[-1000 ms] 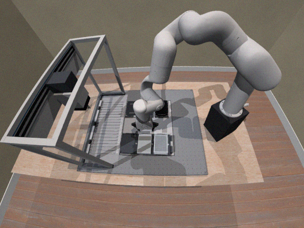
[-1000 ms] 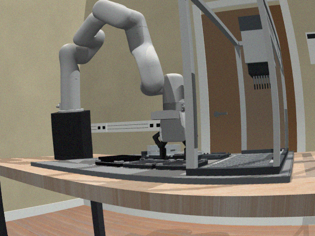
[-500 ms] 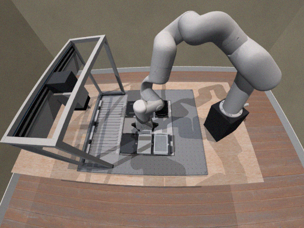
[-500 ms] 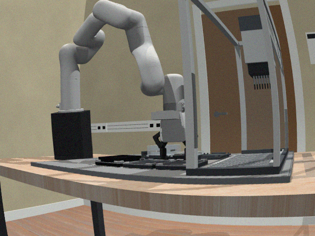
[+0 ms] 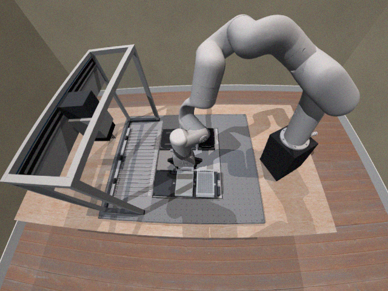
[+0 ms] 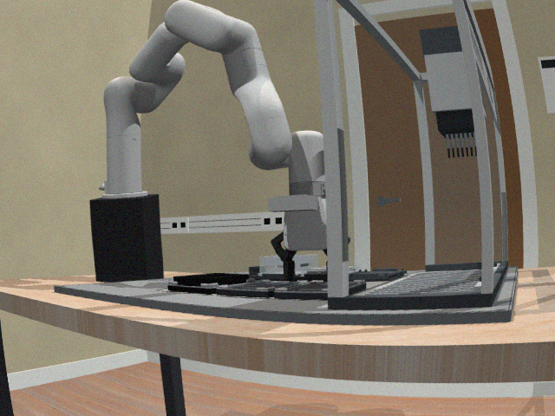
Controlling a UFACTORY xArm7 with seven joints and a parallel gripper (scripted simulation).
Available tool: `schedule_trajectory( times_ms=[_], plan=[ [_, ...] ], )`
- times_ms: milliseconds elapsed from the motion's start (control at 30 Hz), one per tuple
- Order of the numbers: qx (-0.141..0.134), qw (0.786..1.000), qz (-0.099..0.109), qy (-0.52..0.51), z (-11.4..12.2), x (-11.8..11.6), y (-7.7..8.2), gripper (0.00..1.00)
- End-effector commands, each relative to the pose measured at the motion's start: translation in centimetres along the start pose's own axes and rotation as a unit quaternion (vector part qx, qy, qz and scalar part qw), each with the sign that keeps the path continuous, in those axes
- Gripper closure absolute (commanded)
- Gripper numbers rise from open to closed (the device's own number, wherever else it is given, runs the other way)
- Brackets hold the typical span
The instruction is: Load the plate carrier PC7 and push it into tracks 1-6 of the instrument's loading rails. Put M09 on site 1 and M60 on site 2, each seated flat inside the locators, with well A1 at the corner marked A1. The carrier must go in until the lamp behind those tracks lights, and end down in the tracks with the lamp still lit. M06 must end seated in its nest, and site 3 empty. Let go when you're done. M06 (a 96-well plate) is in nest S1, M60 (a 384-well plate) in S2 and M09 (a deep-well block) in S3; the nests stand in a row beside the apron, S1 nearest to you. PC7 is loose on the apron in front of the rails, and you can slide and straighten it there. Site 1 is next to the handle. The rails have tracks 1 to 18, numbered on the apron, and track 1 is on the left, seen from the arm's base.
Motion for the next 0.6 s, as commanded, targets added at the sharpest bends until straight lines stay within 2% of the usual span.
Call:
schedule_trajectory(
  times_ms=[0, 567],
  plan=[
    [0.000, 1.000, -0.002, 0.000, 0.25, -0.17, 0.14, 0.00],
    [0.000, 1.000, -0.002, 0.000, 1.01, -0.20, 0.14, 0.00]
  ],
)
Point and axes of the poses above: the point where the finger pads meet when closed, its own y axis back along the fingers, its own x axis across the jaws, z = x × y, the point moved 9 cm from there along y, back along the fingers, and after that the axes turned 3 degrees about y, right-handed, at the moved point
